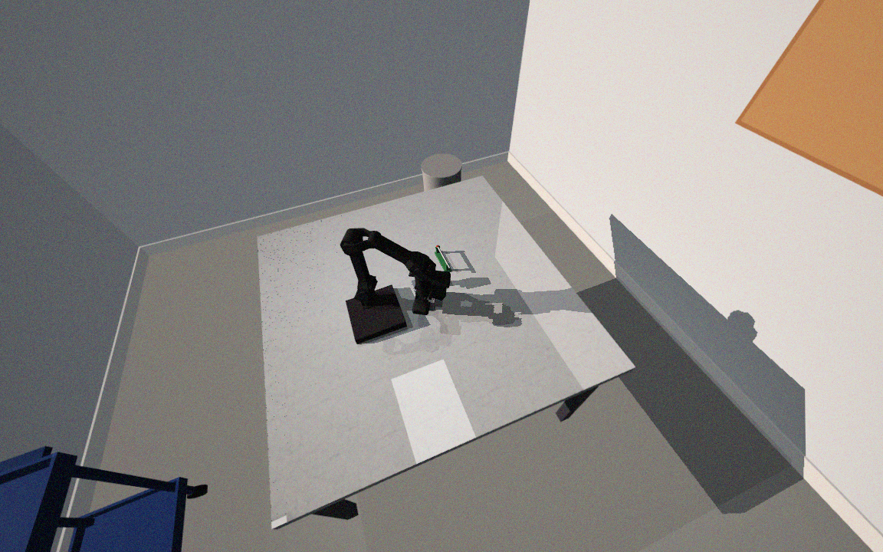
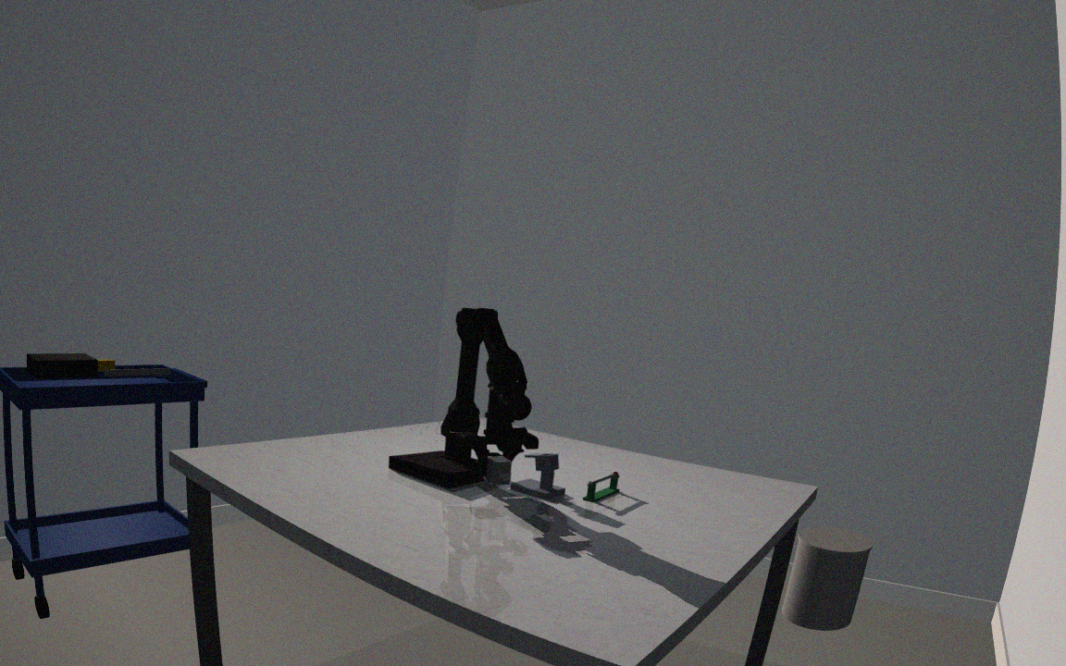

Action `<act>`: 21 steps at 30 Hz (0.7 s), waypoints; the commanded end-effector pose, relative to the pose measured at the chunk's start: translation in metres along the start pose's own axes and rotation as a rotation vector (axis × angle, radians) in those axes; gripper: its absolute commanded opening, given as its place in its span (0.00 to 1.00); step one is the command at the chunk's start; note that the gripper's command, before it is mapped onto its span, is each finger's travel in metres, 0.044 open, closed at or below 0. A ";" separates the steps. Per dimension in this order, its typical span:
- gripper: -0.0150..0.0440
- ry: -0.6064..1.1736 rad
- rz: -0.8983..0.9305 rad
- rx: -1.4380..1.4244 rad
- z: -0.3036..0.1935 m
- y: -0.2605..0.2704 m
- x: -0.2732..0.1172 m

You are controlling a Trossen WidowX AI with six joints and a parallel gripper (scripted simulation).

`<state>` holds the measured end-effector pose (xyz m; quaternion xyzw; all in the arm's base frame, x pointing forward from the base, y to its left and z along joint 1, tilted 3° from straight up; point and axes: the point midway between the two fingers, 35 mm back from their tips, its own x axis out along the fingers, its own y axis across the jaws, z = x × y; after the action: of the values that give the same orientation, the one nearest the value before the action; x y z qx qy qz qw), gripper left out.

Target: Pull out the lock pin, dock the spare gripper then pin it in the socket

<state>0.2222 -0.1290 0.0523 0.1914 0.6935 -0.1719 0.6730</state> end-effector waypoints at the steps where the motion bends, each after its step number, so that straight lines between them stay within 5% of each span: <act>1: 0.25 -0.003 -0.001 -0.075 0.001 -0.001 -0.001; 21: 0.25 -0.005 -0.004 -0.489 0.002 -0.008 -0.005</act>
<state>0.2200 -0.1355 0.0558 0.0316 0.7139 -0.0079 0.6995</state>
